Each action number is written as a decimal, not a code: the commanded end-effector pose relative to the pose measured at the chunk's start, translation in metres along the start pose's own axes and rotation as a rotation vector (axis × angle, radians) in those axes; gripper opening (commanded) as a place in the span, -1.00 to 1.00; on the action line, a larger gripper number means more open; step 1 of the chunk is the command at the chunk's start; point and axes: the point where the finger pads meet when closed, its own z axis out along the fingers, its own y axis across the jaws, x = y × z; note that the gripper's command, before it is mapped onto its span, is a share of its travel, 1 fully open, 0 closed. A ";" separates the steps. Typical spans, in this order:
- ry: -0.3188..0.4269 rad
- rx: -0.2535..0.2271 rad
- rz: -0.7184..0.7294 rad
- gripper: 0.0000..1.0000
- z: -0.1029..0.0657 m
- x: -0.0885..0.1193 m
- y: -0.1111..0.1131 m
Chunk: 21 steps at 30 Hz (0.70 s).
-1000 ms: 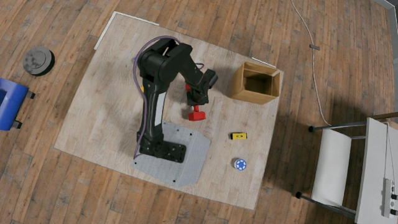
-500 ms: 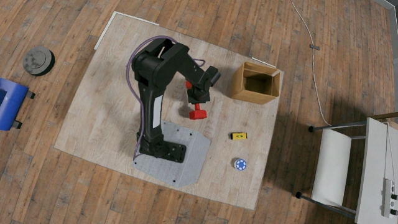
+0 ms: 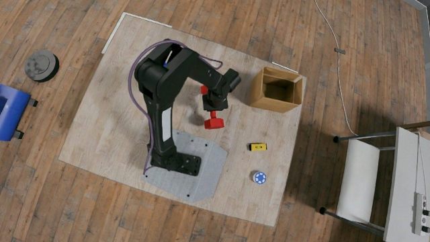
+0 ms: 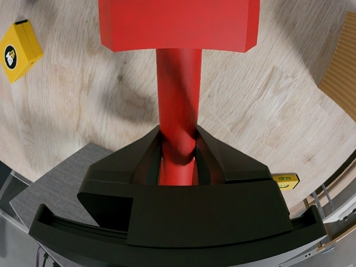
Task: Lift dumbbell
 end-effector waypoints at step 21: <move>-0.061 0.057 -0.014 -1.00 -0.056 -0.017 -0.016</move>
